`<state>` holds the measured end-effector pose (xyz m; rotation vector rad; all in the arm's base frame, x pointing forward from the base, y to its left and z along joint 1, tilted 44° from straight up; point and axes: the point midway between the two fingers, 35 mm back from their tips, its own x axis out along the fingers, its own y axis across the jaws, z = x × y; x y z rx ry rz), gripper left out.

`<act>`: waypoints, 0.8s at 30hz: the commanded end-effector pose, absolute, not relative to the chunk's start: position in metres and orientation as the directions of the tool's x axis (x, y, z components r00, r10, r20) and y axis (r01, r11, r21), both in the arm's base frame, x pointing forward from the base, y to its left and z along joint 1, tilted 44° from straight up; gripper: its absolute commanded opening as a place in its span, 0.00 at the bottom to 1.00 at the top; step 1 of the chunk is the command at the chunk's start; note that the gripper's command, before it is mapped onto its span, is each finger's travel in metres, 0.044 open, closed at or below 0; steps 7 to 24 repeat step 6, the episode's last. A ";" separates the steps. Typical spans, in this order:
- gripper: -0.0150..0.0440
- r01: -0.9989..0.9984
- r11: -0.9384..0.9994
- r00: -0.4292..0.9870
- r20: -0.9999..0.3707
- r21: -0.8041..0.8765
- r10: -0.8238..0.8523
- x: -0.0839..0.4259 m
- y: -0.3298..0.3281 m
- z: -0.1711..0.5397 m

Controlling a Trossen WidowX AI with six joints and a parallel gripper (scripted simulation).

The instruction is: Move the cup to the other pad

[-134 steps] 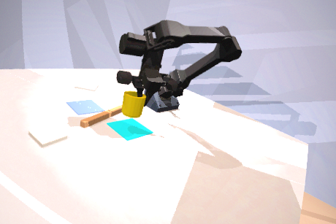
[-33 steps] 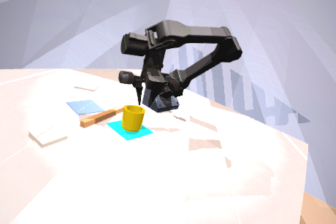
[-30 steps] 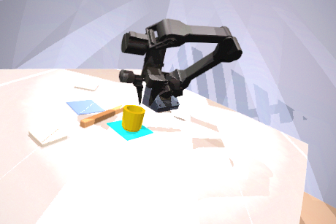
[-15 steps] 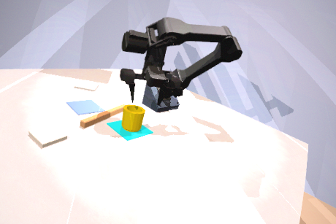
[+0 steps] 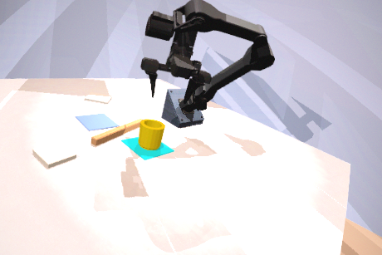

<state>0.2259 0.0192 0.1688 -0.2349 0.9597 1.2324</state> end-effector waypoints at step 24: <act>1.00 -0.870 0.368 0.017 -0.725 0.329 0.688 0.225 0.016 0.172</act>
